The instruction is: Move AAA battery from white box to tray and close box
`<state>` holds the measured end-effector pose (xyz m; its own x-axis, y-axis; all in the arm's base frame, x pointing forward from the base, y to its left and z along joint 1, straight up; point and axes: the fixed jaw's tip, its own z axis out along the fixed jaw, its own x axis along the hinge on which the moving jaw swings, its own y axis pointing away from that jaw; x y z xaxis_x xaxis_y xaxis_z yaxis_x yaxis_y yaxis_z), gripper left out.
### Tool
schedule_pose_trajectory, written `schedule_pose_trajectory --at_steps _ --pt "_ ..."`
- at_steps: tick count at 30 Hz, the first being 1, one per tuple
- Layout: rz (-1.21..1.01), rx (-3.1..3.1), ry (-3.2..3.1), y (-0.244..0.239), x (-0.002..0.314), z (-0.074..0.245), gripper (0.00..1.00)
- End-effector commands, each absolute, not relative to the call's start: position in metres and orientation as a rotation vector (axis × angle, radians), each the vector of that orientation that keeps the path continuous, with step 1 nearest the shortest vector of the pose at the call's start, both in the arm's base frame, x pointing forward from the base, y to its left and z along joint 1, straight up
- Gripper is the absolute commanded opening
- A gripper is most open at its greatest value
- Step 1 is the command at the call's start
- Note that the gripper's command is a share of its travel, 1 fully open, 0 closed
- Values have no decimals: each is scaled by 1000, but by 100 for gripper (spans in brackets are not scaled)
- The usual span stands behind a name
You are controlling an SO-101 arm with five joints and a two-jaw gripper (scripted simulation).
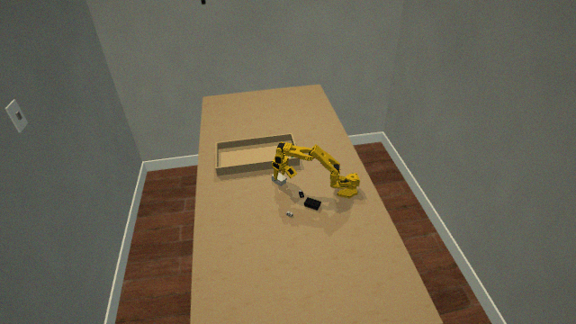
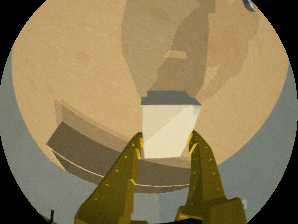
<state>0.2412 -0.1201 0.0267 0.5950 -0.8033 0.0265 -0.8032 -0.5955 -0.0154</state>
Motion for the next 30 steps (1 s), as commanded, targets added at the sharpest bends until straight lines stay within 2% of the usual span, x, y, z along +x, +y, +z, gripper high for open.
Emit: schedule_pose_trajectory --at_steps 1,15,30 --pt "-43 -2802 1416 -118 243 26 20" --pt "-43 -2802 1416 -118 243 26 21" --pt "-43 -2802 1416 -118 243 26 26"
